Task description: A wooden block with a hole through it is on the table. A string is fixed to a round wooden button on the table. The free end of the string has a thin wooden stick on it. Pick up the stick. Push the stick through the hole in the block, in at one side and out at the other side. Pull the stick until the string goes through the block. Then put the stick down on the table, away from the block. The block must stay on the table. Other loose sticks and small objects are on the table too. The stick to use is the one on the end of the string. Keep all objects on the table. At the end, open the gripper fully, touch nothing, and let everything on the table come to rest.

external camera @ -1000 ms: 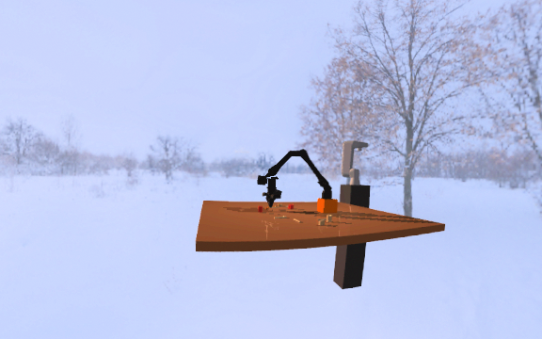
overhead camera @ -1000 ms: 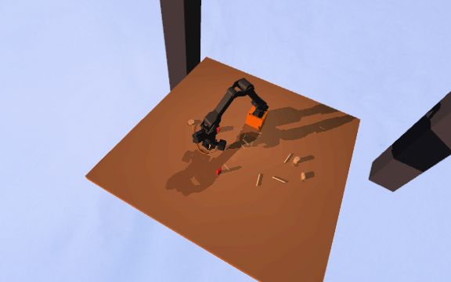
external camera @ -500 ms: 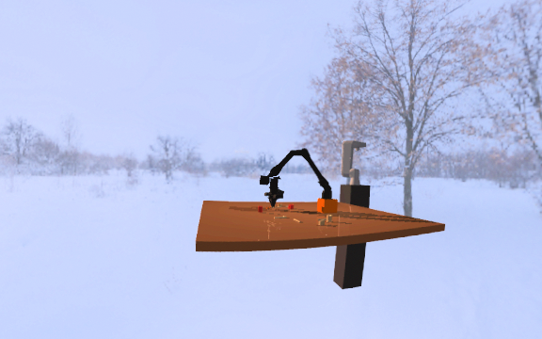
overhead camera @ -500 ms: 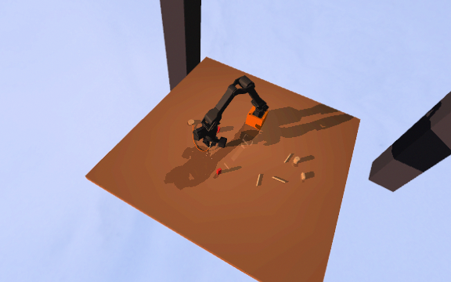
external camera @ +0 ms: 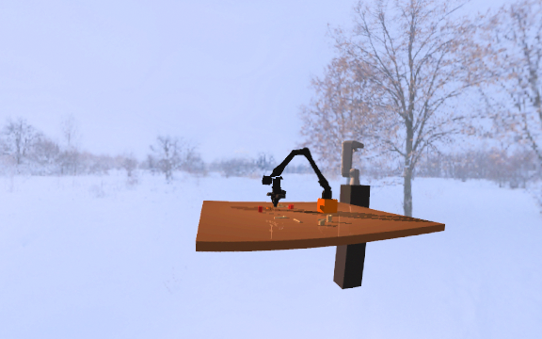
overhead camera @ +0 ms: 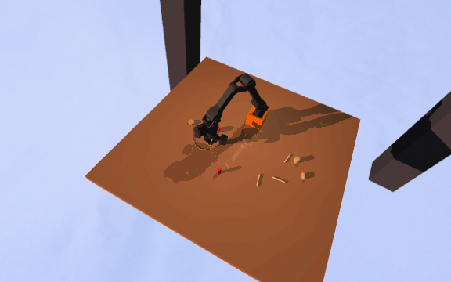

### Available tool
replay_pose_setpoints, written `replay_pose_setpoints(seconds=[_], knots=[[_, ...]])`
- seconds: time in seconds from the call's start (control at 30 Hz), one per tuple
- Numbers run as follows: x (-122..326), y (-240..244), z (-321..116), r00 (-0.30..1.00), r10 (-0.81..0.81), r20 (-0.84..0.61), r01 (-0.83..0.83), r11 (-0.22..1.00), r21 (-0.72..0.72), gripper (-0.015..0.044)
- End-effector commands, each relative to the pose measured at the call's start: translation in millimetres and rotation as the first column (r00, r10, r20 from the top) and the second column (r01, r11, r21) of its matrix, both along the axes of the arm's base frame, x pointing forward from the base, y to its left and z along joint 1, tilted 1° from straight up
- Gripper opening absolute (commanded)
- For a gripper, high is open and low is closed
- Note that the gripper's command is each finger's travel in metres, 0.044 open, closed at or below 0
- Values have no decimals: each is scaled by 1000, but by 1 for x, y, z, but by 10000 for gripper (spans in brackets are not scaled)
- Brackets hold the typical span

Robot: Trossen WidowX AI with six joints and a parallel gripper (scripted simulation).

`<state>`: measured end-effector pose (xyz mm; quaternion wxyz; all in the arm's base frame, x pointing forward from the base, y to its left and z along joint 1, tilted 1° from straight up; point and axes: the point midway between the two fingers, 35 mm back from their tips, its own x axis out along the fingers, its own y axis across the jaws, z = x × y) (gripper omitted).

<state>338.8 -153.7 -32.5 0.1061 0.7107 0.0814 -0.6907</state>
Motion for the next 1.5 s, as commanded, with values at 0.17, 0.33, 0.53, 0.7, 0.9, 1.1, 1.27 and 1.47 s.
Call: replay_pose_setpoints(seconds=[0.17, 0.33, 0.53, 0.7, 0.9, 1.1, 1.27, 1.47], knots=[[-14, -2, -1, 1000, 4, -2, -4, 1000, 5, 0], [-20, -3, -1, 1000, 4, -2, -4, 1000, 5, 0], [-28, -5, -2, 1000, 4, -3, -4, 1000, 5, 0], [-35, -6, -2, 1000, 4, -4, -4, 1000, 5, 0], [-42, -7, -3, 1000, 4, -4, -4, 1000, 5, 0], [-48, -6, -4, 1000, 4, -2, -4, 1000, 5, 0], [-48, -6, -4, 1000, 4, -2, -4, 1000, 5, 0], [-53, -8, -4, 1000, 4, -2, -4, 1000, 5, 0]])
